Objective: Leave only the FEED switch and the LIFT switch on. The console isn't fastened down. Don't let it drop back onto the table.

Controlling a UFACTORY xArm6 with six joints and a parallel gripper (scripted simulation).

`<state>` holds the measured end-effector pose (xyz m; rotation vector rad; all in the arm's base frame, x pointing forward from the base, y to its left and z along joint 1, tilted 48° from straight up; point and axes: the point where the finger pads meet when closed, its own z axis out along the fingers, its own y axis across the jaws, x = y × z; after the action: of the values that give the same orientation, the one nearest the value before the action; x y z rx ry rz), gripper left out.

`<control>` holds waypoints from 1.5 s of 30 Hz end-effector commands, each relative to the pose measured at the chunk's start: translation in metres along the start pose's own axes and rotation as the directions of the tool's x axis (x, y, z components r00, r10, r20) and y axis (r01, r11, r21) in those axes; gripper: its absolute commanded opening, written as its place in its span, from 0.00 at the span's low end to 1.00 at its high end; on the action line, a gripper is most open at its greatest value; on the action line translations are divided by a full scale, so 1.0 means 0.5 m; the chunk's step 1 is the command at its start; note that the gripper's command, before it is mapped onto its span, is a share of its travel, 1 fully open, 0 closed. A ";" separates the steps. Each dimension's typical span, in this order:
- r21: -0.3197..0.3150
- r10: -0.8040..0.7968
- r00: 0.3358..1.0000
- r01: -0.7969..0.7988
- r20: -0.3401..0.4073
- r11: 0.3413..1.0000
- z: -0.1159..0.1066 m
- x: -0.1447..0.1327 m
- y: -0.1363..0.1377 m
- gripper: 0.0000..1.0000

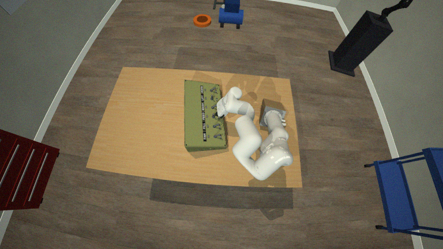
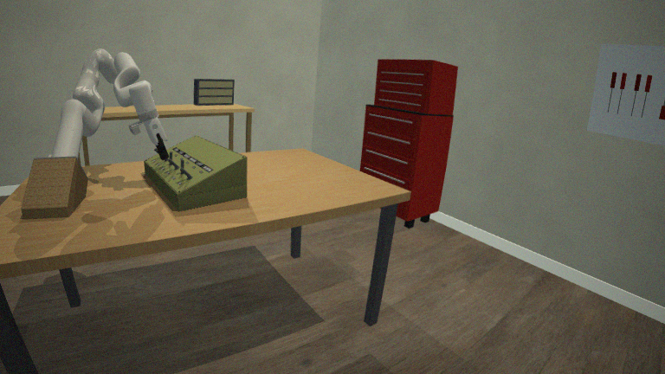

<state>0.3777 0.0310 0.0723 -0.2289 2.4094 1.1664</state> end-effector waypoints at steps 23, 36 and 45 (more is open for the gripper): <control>0.002 -0.001 1.000 0.001 0.002 1.000 -0.001 -0.004 -0.001 0.00; 0.002 -0.001 1.000 0.001 0.002 1.000 -0.001 0.022 -0.001 0.00; 0.002 -0.001 1.000 0.001 0.002 1.000 -0.020 0.022 -0.001 0.00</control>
<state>0.3661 0.0297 0.0680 -0.2290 2.4095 1.1671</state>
